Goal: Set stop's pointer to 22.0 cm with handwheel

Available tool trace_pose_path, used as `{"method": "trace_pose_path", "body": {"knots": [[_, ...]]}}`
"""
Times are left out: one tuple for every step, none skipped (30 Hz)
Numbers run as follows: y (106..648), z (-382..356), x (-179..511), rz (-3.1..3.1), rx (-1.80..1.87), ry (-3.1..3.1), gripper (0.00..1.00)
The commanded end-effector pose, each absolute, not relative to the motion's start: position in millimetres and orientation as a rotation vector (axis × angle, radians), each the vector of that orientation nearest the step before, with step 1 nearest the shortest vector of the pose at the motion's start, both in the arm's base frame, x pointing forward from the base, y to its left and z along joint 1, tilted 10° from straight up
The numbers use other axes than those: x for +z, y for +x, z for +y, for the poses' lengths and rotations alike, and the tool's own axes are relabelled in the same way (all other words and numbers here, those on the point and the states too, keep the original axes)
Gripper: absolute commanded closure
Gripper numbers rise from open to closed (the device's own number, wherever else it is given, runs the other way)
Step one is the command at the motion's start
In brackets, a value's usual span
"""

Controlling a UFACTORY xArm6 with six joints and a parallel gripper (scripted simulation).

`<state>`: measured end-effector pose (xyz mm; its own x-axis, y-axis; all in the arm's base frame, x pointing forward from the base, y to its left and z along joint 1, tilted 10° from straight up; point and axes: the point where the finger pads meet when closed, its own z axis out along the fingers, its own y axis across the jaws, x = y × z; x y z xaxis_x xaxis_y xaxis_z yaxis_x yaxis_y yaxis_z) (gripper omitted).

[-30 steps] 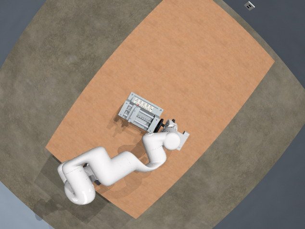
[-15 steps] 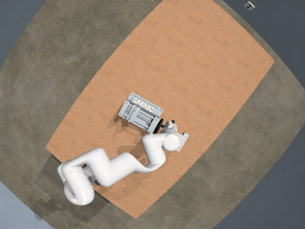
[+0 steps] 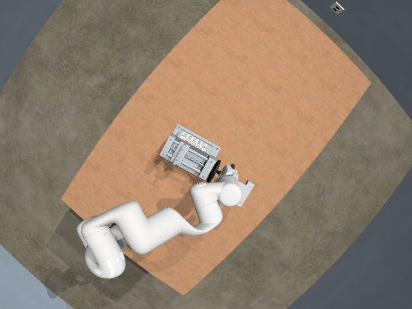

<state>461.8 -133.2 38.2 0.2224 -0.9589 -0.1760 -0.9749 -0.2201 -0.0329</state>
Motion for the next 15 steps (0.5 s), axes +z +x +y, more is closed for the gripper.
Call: {"method": "trace_pose_path", "body": {"knots": [[460.2,-134.8,40.9,1.869,0.171,-2.345,0.94],[460.2,-134.8,40.9,1.869,0.171,-2.345,0.94],[460.2,-134.8,40.9,1.869,0.171,-2.345,0.94],[459.4,-135.0,41.1,1.869,0.171,-2.345,0.94],[458.5,-135.2,41.2,1.869,0.171,-2.345,0.94],[457.7,-135.4,41.4,1.869,0.171,-2.345,0.94],[456.8,-135.7,41.5,1.869,0.171,-2.345,0.94],[455.8,-135.9,41.7,1.869,0.171,-2.345,0.94],[454.9,-136.2,41.8,1.869,0.171,-2.345,0.94],[453.9,-136.4,41.9,1.869,0.171,-2.345,0.94],[452.9,-136.6,41.8,1.869,0.171,-2.345,0.94],[451.9,-136.8,41.8,1.869,0.171,-2.345,0.94],[450.9,-137.1,41.8,1.869,0.171,-2.345,0.94],[449.9,-137.3,41.8,1.869,0.171,-2.345,0.94],[448.8,-137.6,41.8,1.869,0.171,-2.345,0.94]]}}
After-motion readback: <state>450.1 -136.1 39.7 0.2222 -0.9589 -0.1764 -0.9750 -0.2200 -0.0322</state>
